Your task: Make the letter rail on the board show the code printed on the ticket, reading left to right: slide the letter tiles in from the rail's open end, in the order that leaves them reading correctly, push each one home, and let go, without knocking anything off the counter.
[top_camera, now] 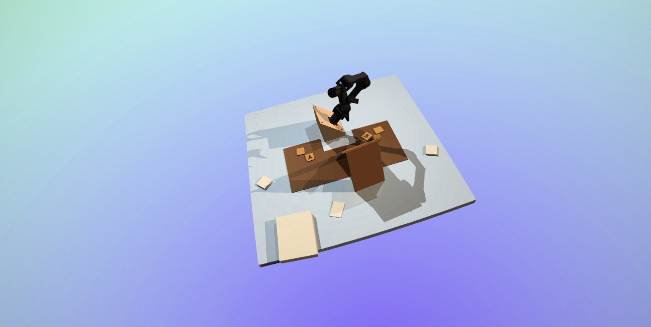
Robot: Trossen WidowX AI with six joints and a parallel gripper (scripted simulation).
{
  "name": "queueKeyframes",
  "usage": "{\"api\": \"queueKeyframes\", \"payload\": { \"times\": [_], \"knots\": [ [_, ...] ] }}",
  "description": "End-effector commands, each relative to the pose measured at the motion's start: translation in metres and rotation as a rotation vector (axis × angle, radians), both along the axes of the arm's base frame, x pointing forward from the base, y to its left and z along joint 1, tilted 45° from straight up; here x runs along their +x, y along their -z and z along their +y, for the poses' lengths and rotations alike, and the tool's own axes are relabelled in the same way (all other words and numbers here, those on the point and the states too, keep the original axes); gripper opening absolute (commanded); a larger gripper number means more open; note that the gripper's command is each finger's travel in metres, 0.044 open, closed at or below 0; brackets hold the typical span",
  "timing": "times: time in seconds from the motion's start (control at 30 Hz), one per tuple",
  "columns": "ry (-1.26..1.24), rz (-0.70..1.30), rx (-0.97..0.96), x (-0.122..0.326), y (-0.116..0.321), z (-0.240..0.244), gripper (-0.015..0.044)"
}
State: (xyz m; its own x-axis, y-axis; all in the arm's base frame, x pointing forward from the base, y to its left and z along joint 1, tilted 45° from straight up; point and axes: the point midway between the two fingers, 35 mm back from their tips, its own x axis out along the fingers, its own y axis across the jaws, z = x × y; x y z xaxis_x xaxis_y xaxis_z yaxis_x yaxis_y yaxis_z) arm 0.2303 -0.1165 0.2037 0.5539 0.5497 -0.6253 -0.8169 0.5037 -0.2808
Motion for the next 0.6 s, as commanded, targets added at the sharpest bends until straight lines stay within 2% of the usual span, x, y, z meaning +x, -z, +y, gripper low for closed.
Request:
{"api": "queueKeyframes", "payload": {
  "times": [0.0,0.3,0.57],
  "knots": [
    [0.079,0.160,0.085,0.007,0.041,-0.024,0.0340],
    [0.326,0.645,0.288,0.007,0.178,-0.065,0.0340],
    [0.544,1.082,0.393,-0.024,0.306,-0.061,0.0340]
  ]
}}
